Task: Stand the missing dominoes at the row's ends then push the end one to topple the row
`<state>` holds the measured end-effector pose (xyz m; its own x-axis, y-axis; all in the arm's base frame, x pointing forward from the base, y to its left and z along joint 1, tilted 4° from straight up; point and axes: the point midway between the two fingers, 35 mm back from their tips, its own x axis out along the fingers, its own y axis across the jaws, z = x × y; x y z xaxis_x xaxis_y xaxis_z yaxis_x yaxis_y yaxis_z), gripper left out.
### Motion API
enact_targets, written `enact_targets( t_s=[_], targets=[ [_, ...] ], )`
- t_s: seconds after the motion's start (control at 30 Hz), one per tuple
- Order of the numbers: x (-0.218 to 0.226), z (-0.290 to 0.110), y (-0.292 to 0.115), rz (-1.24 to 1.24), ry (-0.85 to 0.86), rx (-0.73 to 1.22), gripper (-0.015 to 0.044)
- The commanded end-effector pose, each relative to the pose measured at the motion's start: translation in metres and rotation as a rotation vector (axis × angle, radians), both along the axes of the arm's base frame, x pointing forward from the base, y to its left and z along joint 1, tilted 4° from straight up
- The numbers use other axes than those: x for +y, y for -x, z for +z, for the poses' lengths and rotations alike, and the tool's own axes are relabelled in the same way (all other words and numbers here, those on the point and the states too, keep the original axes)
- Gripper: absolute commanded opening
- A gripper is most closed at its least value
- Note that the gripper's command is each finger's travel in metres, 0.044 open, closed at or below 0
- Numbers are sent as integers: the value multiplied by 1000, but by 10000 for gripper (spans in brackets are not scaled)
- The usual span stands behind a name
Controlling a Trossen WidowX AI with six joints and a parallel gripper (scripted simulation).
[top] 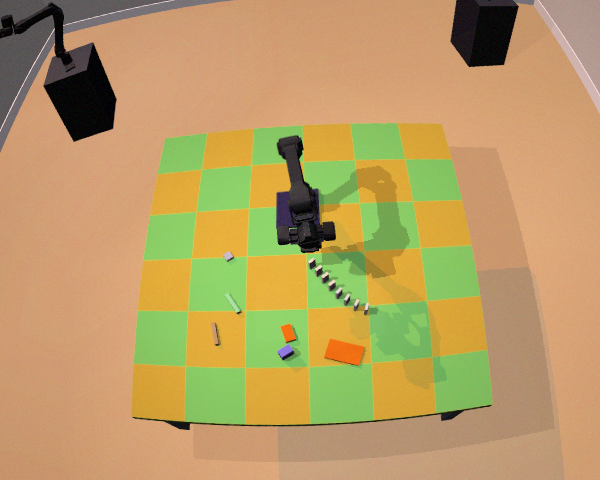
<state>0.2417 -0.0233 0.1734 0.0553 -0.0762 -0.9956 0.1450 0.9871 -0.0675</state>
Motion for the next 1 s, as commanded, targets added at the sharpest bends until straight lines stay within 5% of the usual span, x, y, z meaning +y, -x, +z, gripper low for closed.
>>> enact_targets(
  t_s=[0.0,0.1,0.97],
  targets=[
    [-10,-32,18,-720,-33,-41,72],
    [-12,-42,24,-961,-44,-60,0],
    [-13,-43,24,-978,-44,-61,0]
  ],
)
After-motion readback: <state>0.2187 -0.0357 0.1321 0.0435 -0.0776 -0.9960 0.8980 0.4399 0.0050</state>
